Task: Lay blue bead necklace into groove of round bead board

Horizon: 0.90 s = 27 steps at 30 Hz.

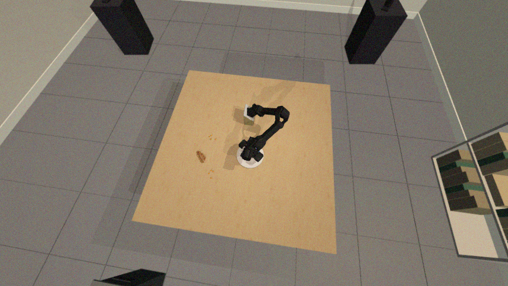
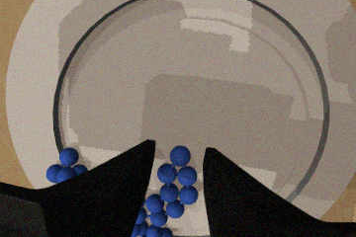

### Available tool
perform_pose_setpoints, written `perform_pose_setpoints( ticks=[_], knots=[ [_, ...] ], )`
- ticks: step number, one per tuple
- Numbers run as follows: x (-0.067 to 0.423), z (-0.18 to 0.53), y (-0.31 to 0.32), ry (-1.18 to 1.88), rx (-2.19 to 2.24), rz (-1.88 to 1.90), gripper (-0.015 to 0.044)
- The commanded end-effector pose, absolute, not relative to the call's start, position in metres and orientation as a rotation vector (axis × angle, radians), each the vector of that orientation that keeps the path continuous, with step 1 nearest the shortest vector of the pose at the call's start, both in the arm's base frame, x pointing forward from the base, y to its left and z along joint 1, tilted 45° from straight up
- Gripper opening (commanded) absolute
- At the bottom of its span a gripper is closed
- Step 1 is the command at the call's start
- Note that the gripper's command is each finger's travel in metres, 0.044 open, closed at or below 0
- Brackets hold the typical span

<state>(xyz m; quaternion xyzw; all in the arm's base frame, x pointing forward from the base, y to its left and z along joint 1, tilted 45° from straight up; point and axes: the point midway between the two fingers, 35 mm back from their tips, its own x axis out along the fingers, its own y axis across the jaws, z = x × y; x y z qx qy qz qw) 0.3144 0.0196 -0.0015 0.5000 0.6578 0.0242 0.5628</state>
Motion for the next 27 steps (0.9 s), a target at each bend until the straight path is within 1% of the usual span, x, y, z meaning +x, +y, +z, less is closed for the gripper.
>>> perform_pose_setpoints(
  ticks=[1,3,4,27],
  knots=[
    [0.3145,-0.0014,0.0194,1.548,1.177,0.057,0.0067],
    [0.3145,-0.0014,0.0194,1.548,1.177,0.057,0.0015],
    [0.3145,-0.0014,0.0194,1.548,1.177,0.057,0.0000],
    [0.3145,-0.0014,0.0194,1.548,1.177,0.057,0.0000]
  ],
)
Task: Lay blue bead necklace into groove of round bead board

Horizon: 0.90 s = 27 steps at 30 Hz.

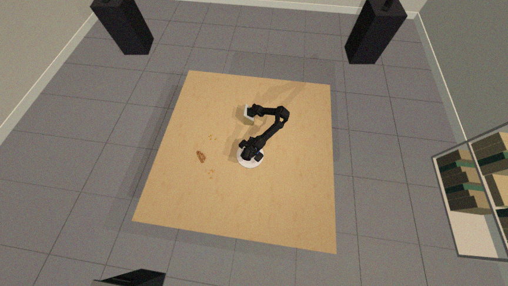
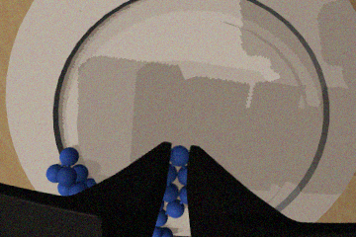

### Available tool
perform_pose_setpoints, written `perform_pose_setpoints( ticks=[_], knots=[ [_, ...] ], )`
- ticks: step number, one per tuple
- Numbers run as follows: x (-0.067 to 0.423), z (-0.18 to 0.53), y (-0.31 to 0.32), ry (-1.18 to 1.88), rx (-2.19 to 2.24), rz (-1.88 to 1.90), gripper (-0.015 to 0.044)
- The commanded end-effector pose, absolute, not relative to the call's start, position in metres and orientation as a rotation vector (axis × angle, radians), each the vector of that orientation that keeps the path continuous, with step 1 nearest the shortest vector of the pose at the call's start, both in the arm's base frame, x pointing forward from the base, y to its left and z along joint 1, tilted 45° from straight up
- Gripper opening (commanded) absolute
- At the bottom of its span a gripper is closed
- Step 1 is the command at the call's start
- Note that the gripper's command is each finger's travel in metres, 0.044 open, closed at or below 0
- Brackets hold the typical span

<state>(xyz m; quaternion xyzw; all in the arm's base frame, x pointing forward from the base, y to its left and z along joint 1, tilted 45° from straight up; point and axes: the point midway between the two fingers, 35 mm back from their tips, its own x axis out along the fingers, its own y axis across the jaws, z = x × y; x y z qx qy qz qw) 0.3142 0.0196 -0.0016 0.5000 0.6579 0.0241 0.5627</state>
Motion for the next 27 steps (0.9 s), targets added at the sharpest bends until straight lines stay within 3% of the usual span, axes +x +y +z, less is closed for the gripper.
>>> perform_pose_setpoints(
  ticks=[1,27],
  knots=[
    [0.315,-0.001,0.019,1.548,1.177,0.057,0.0000],
    [0.310,0.016,0.002,1.551,1.182,0.055,0.0000]
  ],
)
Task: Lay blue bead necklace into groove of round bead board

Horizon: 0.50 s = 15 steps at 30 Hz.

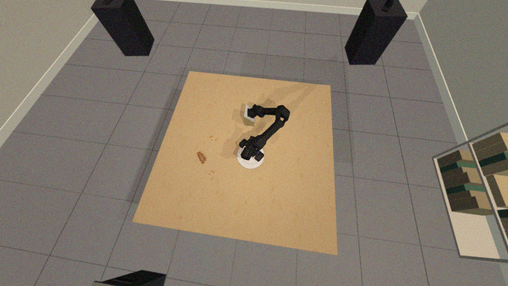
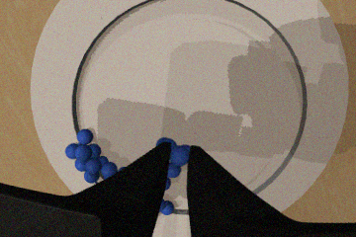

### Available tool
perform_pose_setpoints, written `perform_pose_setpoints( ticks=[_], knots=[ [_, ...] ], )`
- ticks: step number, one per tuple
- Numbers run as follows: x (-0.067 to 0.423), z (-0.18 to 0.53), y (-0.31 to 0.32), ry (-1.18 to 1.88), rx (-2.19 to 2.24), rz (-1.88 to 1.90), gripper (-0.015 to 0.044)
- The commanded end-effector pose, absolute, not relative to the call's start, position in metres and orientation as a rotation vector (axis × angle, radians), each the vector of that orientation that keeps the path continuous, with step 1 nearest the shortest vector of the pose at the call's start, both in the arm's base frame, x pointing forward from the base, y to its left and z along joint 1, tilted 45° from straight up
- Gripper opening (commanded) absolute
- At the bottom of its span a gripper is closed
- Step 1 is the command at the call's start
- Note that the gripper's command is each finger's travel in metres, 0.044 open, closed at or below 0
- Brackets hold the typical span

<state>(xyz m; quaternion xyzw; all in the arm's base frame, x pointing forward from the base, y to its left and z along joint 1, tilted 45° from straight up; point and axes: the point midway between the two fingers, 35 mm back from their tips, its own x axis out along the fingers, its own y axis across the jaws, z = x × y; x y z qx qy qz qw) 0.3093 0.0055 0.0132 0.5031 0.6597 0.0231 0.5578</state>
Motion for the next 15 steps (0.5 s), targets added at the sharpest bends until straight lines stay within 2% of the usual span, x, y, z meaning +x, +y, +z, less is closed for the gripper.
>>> perform_pose_setpoints(
  ticks=[1,15],
  knots=[
    [0.312,0.015,0.001,1.551,1.182,0.055,0.0000],
    [0.342,-0.003,-0.025,1.549,1.180,0.055,0.0000]
  ],
)
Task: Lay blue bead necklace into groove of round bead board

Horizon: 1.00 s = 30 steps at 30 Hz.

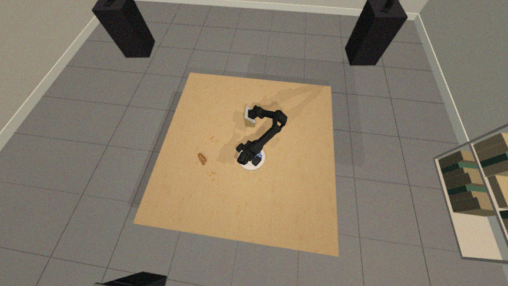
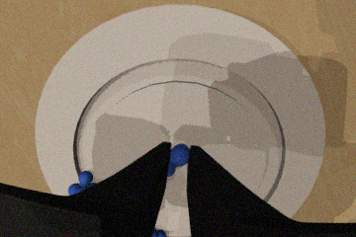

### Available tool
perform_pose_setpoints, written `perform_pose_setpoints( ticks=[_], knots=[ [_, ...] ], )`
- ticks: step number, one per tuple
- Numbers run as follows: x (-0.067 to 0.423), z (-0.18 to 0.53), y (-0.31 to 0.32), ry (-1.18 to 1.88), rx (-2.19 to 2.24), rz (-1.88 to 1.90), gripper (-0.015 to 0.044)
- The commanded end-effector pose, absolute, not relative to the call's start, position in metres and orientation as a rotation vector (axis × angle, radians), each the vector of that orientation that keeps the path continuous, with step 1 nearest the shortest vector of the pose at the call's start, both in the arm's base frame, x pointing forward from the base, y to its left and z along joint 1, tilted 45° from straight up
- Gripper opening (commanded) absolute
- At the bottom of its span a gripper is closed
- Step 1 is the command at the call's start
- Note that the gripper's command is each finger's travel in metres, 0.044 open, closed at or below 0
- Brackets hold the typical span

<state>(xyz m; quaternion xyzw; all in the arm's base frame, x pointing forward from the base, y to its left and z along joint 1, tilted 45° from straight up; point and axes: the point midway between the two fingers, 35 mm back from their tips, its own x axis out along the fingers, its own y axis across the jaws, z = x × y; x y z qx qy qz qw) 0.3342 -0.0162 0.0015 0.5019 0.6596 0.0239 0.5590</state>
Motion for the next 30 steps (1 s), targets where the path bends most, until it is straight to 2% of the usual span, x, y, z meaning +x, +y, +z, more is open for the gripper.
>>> perform_pose_setpoints(
  ticks=[1,26,30],
  knots=[
    [0.344,-0.004,-0.027,1.549,1.180,0.055,0.0000],
    [0.352,-0.024,-0.016,1.548,1.180,0.056,0.0000],
    [0.353,-0.022,-0.018,1.544,1.175,0.058,0.0105]
  ],
)
